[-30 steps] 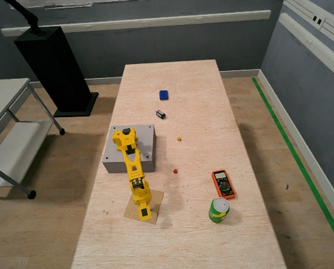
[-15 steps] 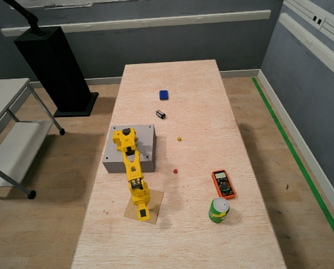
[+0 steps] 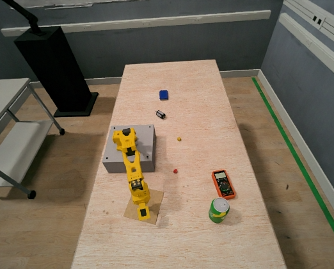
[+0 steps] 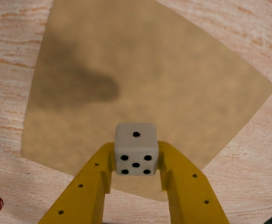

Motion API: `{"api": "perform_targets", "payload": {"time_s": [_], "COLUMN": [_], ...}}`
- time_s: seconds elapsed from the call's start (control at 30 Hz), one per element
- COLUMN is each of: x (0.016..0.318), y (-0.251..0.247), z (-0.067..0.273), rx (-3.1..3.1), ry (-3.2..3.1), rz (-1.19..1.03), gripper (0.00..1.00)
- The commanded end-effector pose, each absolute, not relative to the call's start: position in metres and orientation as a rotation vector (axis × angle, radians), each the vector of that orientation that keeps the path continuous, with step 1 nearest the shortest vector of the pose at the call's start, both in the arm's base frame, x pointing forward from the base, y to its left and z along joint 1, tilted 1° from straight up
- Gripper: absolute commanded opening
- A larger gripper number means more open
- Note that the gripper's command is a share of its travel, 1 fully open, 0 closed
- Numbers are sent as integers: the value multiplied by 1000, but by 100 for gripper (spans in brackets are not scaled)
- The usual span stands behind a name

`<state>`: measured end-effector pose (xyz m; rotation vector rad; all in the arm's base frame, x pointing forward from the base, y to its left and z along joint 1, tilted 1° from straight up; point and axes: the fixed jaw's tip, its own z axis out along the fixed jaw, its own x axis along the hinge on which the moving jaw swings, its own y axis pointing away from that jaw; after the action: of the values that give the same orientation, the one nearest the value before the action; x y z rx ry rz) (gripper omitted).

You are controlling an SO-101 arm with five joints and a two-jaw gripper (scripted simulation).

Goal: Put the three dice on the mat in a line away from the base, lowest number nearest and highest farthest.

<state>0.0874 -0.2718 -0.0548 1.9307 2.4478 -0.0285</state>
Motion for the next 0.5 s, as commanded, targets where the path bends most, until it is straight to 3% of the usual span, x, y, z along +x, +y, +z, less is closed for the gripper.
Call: {"api": "perform_targets", "payload": {"time_s": [0.0,0.47], "x": [83,83], "y": [-265,-265], "z": [-62,-63], "rx": [1949,1949], "ry": [2480,2480], "rz": [14,14], "gripper": [0,0]}}
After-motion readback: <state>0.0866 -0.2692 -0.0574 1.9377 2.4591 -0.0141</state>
